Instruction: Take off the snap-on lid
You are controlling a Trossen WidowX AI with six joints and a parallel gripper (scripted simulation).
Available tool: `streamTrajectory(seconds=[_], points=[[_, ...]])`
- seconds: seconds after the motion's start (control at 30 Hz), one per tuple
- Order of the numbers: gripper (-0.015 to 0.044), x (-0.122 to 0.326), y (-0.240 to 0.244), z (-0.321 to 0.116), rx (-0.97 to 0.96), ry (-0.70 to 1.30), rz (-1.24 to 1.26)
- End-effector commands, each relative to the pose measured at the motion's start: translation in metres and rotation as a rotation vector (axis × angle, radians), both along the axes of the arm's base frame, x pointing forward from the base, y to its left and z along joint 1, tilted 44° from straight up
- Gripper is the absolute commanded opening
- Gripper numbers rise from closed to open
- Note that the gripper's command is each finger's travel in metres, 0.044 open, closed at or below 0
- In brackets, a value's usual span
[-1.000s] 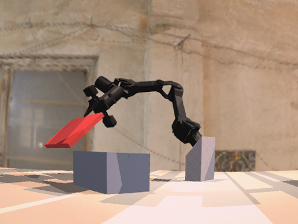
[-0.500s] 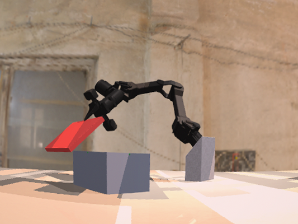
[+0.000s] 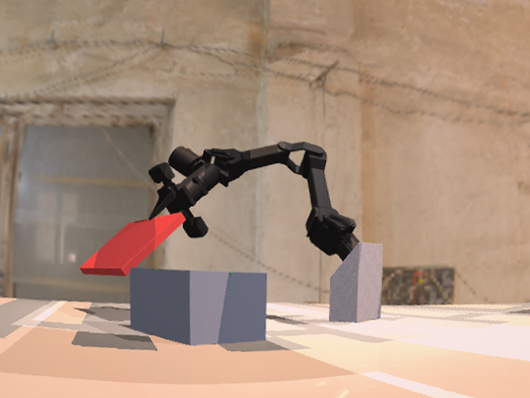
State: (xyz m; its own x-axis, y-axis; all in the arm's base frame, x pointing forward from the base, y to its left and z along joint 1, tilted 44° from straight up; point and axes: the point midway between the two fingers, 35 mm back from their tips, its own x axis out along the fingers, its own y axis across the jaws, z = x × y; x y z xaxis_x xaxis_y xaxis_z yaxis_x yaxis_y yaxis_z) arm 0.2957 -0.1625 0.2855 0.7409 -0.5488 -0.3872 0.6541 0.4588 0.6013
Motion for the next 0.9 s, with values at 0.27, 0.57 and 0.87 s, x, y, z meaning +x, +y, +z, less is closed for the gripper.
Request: streamTrajectory(seconds=[0.27, 0.57, 0.87], points=[[0.0000, 0.001, -0.005, -0.007, 0.000, -0.001, 0.012], [0.0000, 0.001, -0.010, -0.012, -0.001, -0.001, 0.012], [0.0000, 0.001, -0.015, -0.017, -0.001, -0.001, 0.012]])
